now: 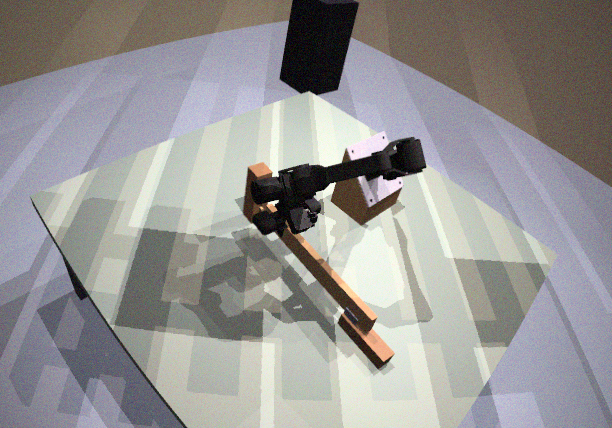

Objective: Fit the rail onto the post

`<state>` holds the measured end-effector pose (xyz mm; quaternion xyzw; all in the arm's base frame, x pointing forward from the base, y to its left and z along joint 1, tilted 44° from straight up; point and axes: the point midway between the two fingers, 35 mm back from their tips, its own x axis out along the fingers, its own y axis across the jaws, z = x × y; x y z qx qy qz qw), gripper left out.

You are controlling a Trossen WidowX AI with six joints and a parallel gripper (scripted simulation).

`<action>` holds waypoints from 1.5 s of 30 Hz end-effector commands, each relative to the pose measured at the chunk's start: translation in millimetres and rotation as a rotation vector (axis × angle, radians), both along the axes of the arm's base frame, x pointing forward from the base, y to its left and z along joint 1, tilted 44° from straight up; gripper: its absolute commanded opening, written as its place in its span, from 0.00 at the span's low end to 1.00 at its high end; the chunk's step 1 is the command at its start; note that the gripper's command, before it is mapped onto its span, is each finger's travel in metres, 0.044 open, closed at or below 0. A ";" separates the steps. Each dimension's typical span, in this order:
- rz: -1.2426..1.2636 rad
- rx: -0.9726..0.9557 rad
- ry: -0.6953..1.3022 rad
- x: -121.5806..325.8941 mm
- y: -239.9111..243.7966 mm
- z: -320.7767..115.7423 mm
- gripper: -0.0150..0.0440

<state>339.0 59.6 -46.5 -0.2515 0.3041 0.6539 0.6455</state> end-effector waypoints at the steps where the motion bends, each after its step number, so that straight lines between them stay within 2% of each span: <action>1: -0.012 0.008 -0.013 4.0 -4.1 5.8 0.25; 45: -0.012 0.008 -0.013 1.0 -0.7 2.6 0.25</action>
